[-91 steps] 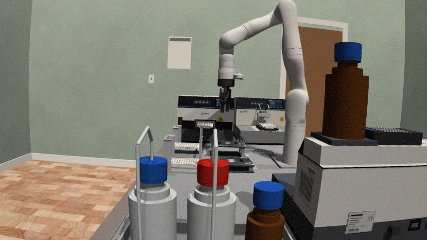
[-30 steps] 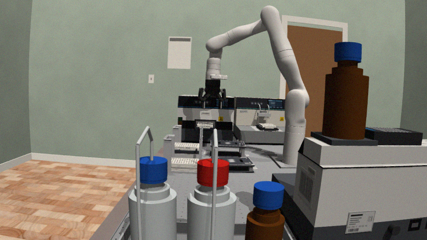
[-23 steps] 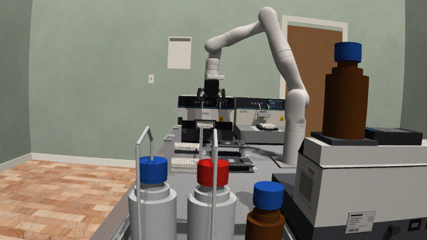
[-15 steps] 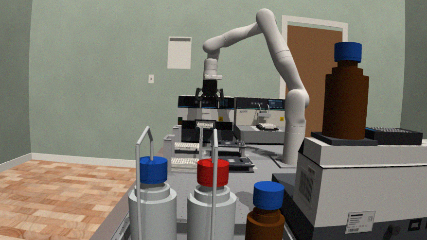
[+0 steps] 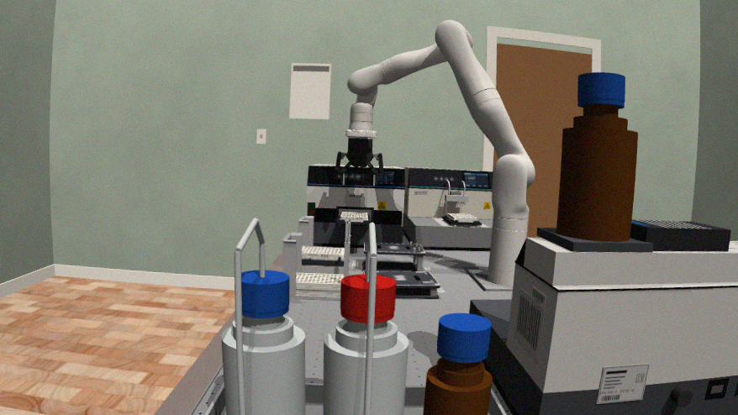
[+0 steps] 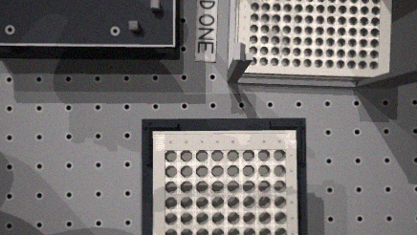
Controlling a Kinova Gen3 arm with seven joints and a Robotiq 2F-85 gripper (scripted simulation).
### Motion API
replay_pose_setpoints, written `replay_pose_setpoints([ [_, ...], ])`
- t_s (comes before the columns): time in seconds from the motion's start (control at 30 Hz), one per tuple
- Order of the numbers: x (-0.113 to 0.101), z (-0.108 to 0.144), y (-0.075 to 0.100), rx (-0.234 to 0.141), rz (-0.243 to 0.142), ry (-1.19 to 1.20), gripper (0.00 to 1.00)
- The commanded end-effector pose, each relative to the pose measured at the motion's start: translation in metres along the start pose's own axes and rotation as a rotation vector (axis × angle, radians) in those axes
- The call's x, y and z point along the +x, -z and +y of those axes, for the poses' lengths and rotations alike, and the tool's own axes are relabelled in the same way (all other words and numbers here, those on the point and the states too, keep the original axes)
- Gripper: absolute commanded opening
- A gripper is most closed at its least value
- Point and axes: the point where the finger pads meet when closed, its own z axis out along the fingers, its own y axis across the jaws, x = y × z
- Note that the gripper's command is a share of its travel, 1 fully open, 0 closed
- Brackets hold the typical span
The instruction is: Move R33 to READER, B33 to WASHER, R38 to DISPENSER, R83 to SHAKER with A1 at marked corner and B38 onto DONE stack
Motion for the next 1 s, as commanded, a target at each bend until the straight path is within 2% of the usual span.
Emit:
replay_pose_setpoints([
  [0.0,-0.012,0.0,-0.001,0.005,0.003,-0.004,1.0],
  [0.43,-0.055,0.005,-0.001,0.006,0.001,-0.003,1.0],
  [0.5,-0.055,0.005,-0.001,0.006,0.001,-0.003,1.0],
  [0.63,-0.069,0.007,-0.001,0.007,0.0,-0.003,1.0],
  [0.97,-0.066,0.01,-0.001,-0.001,0.0,-0.006,1.0],
])
